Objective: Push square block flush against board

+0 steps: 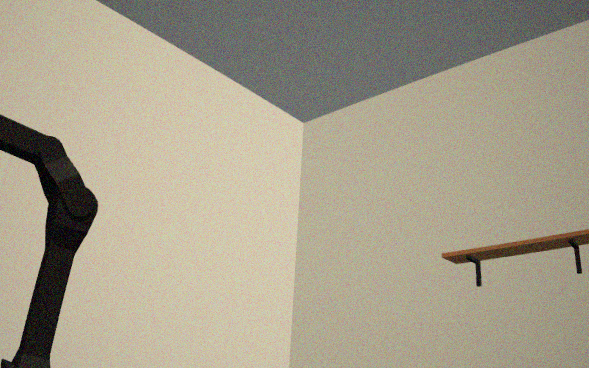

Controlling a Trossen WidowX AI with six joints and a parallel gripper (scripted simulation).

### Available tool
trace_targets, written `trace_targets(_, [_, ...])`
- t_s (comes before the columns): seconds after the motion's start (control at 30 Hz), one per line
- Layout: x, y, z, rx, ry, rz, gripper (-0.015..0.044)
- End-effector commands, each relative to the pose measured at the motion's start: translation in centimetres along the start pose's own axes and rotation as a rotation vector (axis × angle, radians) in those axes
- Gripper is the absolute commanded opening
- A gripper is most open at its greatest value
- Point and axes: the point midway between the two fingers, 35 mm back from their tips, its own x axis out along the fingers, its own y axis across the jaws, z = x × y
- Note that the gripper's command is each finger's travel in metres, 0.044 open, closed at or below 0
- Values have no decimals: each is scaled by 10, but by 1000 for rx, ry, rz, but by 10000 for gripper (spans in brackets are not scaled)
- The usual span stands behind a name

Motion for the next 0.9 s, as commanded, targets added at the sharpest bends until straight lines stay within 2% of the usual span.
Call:
trace_targets(0.0, [0, 0, 0, 0, 0, 0, 374])
trace_targets(0.13, [10, -10, 1, 38, -2, -33, 269])
trace_targets(0.47, [68, -80, -7, 256, -15, -289, 6])
trace_targets(0.87, [116, -167, -45, 408, -55, -658, 0])
